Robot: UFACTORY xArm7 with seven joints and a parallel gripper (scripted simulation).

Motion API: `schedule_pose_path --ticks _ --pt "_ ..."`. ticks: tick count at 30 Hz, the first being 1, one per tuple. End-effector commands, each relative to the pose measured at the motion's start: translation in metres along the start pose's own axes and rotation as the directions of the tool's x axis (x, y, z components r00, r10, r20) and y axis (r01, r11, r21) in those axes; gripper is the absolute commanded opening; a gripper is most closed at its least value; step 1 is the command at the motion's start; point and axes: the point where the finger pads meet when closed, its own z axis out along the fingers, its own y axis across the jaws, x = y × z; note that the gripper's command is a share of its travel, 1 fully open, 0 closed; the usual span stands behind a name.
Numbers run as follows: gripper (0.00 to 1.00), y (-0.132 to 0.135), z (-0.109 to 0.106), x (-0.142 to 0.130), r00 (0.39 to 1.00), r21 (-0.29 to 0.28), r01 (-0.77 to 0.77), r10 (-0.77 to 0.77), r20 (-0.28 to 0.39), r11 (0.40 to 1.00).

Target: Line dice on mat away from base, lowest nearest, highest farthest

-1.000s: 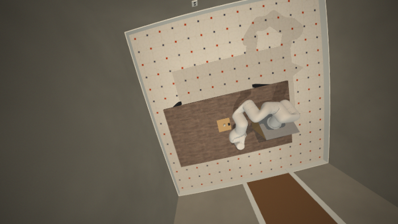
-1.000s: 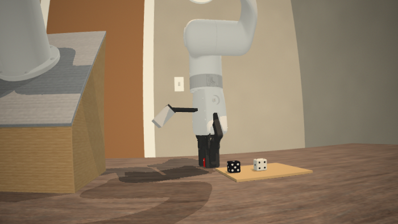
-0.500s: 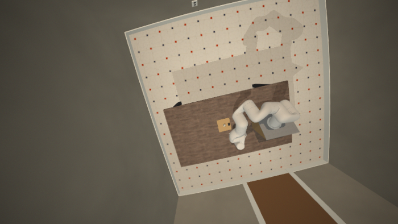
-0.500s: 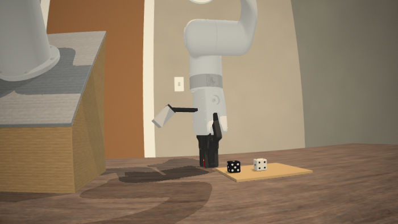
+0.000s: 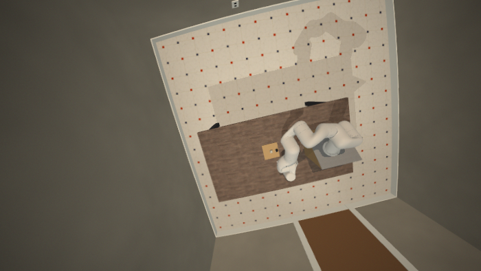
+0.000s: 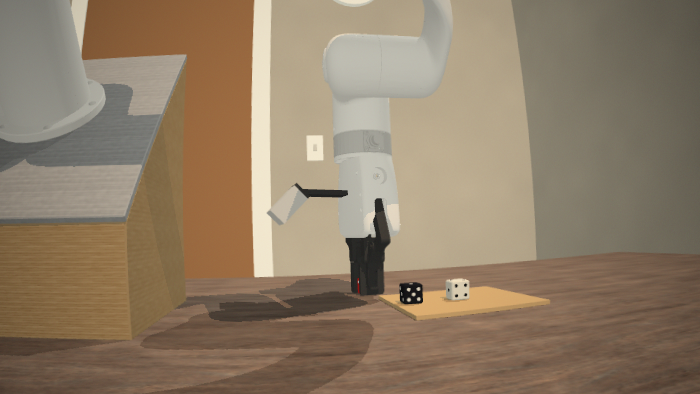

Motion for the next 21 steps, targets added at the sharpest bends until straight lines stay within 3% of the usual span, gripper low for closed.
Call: schedule_pose_path --ticks 1,12,21 --pt "0.15 0.001 -0.002 -0.001 1.000 -0.002 0.000 0.000 0.004 1.000" --pt "0.15 0.001 -0.012 -0.001 1.000 -0.002 0.000 0.000 0.004 1.000" --pt "0.15 0.001 -0.075 -0.001 1.000 -0.002 0.000 0.000 0.004 1.000"
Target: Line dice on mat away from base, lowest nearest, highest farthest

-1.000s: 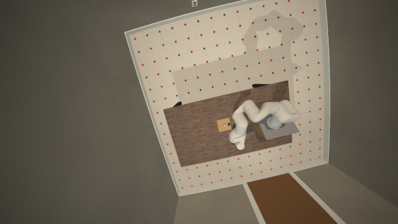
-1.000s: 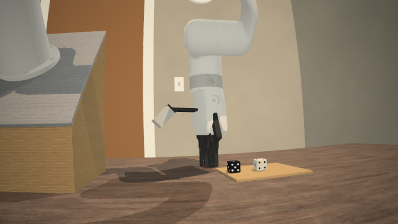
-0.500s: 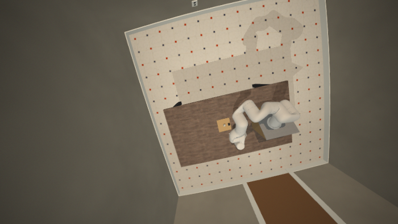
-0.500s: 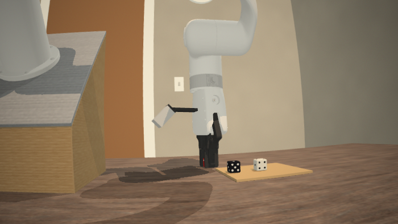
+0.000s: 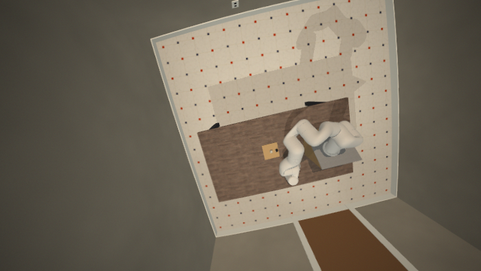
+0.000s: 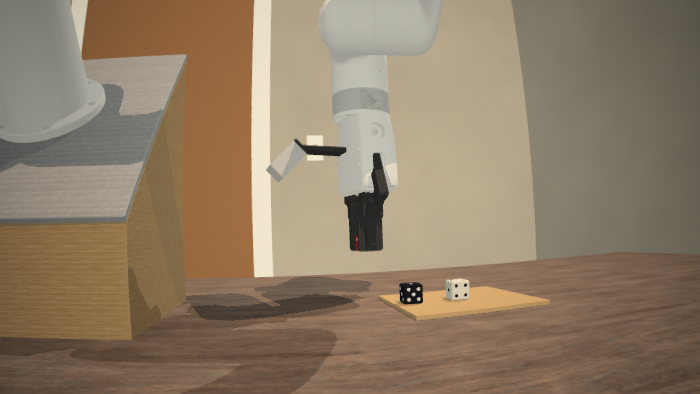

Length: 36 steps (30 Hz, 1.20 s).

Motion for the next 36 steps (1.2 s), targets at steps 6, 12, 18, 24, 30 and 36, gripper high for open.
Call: schedule_pose_path --ticks 6,12,18,24,30,36 --pt "0.15 0.000 -0.045 -0.001 1.000 -0.002 -0.001 0.001 0.002 1.000" --pt "0.15 0.000 -0.047 -0.001 1.000 -0.002 -0.001 0.001 0.002 1.000" --pt "0.15 -0.001 -0.047 -0.002 1.000 -0.002 -0.003 0.003 0.002 1.000" --pt "0.15 -0.051 -0.049 -0.045 0.996 -0.005 -0.087 0.087 0.001 0.996" --pt "0.15 -0.132 -0.051 -0.092 0.980 -0.004 -0.200 0.200 0.001 0.980" --pt "0.15 -0.145 -0.051 -0.098 0.976 -0.004 -0.216 0.216 0.001 0.976"
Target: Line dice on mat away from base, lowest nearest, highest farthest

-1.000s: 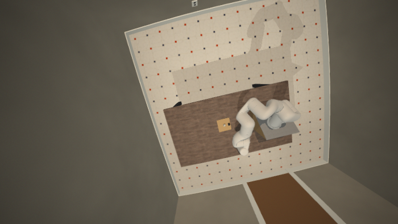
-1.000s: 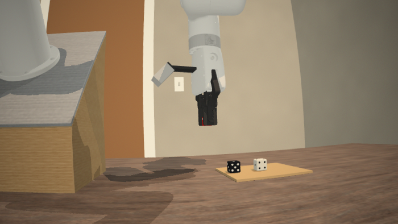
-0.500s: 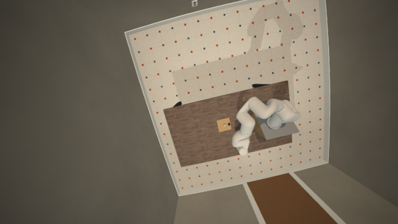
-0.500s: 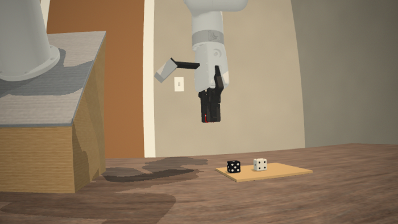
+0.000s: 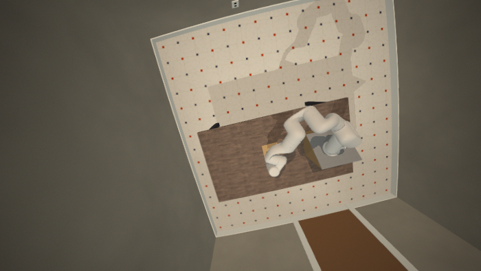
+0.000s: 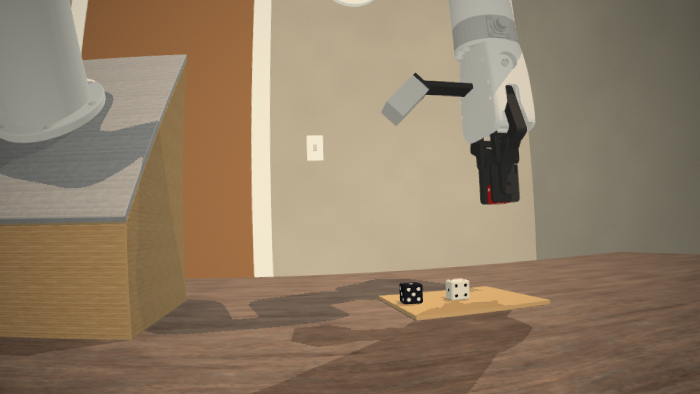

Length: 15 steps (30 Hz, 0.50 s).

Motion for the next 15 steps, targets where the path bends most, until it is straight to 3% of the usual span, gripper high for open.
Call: schedule_pose_path --ticks 1,15 --pt "0.15 0.0054 -0.0027 0.0010 1.000 -0.005 0.010 -0.010 0.003 1.000" --pt "0.15 0.0055 0.0052 0.0008 1.000 -0.003 0.010 -0.010 0.003 1.000"
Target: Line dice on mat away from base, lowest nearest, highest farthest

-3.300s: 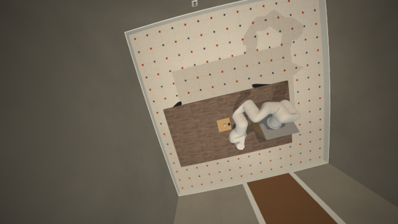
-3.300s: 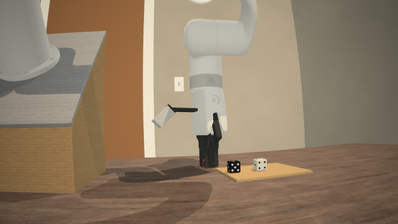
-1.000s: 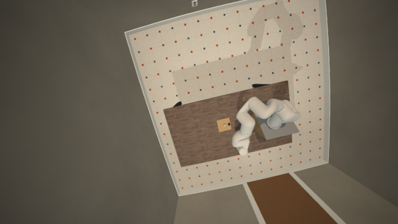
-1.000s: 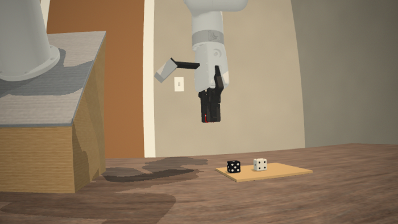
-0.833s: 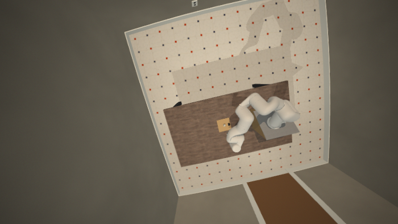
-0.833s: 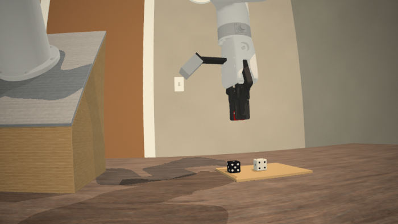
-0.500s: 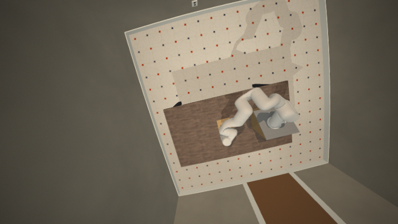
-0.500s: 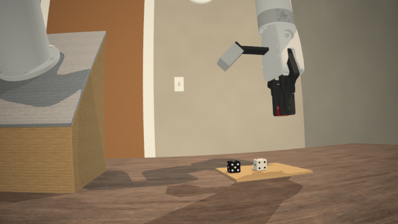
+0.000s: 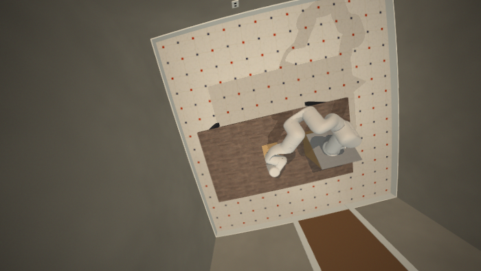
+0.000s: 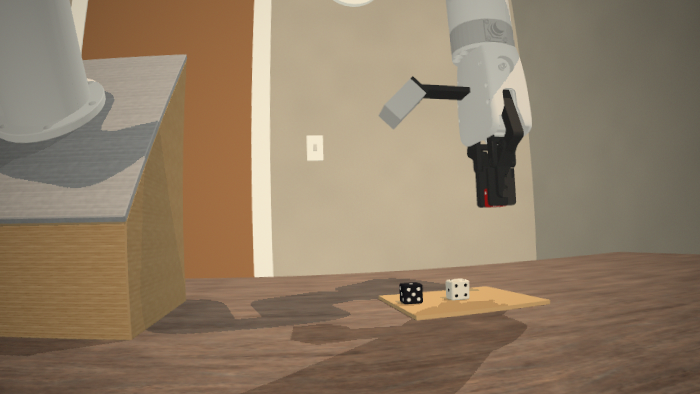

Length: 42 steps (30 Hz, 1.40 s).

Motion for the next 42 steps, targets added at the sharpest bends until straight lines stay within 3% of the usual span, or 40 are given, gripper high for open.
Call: schedule_pose_path --ticks 1,22,42 --pt "0.15 0.001 0.005 -0.001 1.000 -0.002 0.000 0.000 0.004 1.000" --pt "0.15 0.002 0.084 -0.004 1.000 -0.002 0.000 0.000 0.004 1.000" --pt "0.15 0.002 0.090 -0.004 1.000 -0.002 0.000 0.000 0.004 1.000"
